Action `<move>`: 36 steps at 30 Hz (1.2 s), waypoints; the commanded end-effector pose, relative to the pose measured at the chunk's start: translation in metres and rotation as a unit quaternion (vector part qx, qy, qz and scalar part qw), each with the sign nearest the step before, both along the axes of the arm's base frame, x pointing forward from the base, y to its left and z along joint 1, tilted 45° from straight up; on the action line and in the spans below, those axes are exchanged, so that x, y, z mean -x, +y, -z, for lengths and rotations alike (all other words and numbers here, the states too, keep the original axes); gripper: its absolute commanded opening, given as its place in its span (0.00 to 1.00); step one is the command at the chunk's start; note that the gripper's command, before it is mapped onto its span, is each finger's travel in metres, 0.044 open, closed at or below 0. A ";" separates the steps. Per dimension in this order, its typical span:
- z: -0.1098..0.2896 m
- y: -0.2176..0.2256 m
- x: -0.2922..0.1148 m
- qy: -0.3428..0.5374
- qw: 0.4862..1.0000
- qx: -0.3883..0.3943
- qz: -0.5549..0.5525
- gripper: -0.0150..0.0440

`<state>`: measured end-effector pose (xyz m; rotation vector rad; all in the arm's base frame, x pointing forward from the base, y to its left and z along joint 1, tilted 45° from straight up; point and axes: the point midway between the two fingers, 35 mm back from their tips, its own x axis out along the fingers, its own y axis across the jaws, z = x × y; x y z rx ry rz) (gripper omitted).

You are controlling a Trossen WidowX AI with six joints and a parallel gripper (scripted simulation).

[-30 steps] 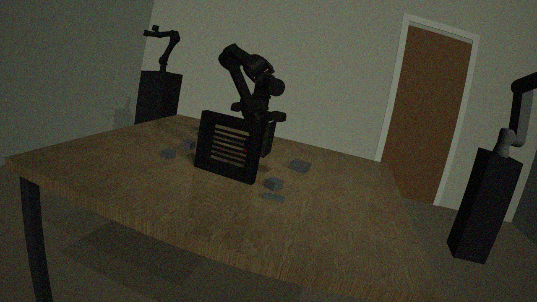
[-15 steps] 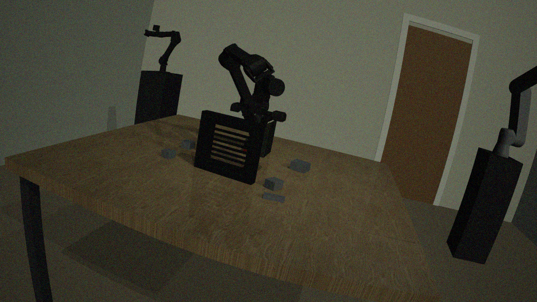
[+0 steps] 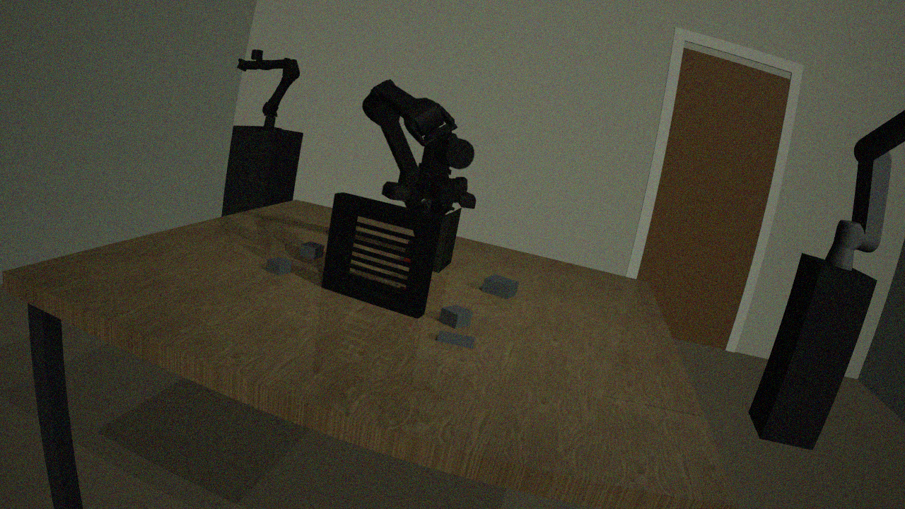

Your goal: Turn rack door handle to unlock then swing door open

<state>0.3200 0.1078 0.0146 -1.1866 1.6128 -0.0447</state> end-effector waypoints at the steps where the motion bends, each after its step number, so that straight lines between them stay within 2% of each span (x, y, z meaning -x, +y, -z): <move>1: 0.000 0.000 -0.001 0.077 0.994 0.009 -0.080 0.30; 10: 0.000 0.000 0.000 0.227 0.945 0.027 -0.234 0.30; 19: 0.000 0.000 0.000 0.364 0.852 0.042 -0.374 0.30; 31: 0.000 0.000 0.000 0.374 0.844 0.044 -0.383 0.30; 36: 0.000 0.000 0.000 0.374 0.844 0.044 -0.383 0.52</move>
